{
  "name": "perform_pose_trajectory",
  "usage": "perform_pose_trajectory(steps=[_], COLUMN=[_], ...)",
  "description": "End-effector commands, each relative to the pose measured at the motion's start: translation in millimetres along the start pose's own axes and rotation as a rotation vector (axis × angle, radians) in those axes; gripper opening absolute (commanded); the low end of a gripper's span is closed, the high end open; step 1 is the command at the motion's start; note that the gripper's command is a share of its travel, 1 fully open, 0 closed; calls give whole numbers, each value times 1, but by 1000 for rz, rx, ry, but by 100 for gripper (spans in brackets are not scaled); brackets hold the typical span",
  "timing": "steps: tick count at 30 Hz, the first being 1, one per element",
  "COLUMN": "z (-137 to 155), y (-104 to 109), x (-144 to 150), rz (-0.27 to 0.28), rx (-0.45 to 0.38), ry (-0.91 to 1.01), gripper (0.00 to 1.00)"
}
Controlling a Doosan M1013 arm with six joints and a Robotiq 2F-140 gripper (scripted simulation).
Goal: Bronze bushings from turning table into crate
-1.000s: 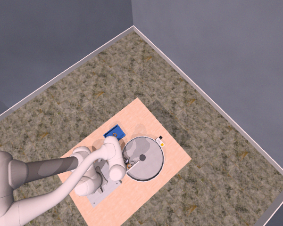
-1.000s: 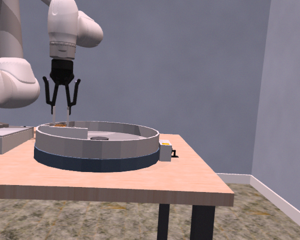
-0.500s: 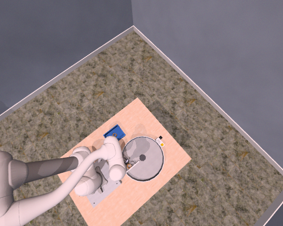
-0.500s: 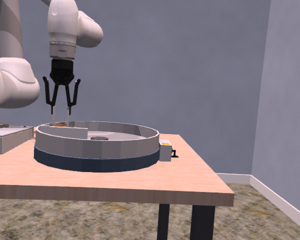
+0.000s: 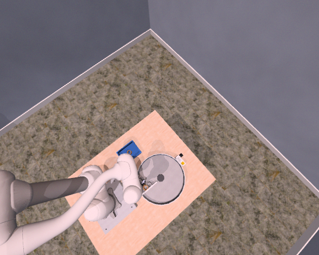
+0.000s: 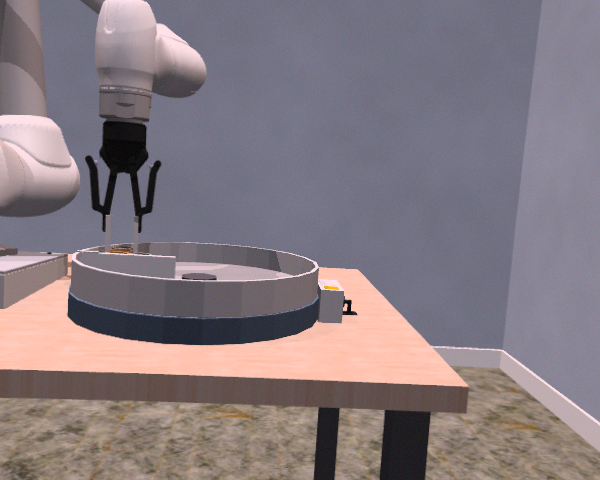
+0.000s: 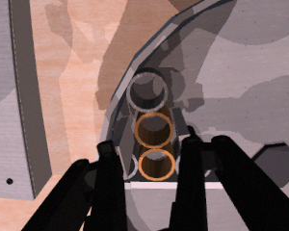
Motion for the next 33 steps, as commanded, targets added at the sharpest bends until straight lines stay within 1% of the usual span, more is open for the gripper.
perform_pose_trajectory(steps=[1, 3, 13, 33], z=[0, 0, 0, 0], y=[-4, -4, -18, -19], x=[0, 0, 0, 0], rz=[0, 0, 0, 0], rx=[0, 0, 0, 0], ry=[0, 0, 0, 0], gripper=[28, 28, 28, 28])
Point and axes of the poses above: the point where the finger pads meet when closed, its own y axis back along the fingers, its own x axis across the jaws, z = x × y, the point moved 4 cm from there along y, back along the fingers, and after that the axes turned 9 degrees about -y, right-handed, at the moved point
